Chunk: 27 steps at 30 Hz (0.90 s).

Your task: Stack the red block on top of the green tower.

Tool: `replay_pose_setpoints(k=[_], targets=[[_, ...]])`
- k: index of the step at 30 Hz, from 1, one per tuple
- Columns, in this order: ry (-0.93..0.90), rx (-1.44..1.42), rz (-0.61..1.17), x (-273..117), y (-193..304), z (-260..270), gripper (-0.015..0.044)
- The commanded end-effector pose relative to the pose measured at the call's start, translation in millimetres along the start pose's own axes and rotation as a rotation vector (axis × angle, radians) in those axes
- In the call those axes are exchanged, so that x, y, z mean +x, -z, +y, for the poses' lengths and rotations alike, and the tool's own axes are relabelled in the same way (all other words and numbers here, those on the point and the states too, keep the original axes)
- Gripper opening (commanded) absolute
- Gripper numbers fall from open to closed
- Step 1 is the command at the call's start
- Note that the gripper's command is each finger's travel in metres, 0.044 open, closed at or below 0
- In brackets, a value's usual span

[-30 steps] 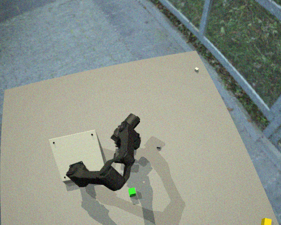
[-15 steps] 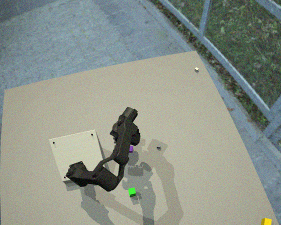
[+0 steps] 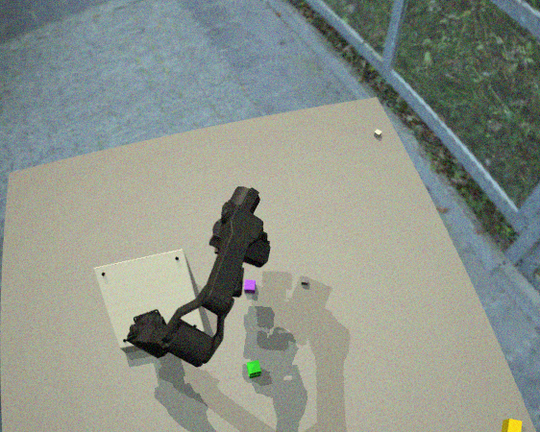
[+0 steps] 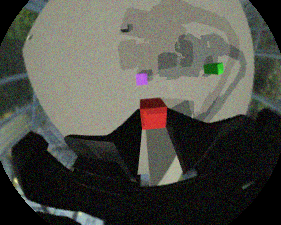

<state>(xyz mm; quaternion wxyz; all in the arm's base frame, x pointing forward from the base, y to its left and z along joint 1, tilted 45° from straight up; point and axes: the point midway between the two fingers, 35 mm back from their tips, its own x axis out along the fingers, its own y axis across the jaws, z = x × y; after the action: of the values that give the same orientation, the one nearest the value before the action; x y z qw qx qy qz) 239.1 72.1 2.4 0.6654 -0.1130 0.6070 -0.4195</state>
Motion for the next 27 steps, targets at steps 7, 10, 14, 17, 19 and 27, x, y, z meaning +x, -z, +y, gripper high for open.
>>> replay_pose_setpoints(k=[7, 10, 14, 17, 19, 27], targets=[[-0.008, 0.004, 0.005, -6, -9, -12, 0.0000], [-0.014, 0.002, 0.006, -8, -19, -26, 0.0000], [-0.020, 0.000, 0.007, -9, -32, -47, 0.0000], [-0.023, -0.001, 0.008, -10, -40, -62, 0.0000], [-0.025, -0.002, 0.007, -10, -45, -73, 0.0000], [-0.024, -0.001, 0.005, -9, -59, -119, 0.0000]])
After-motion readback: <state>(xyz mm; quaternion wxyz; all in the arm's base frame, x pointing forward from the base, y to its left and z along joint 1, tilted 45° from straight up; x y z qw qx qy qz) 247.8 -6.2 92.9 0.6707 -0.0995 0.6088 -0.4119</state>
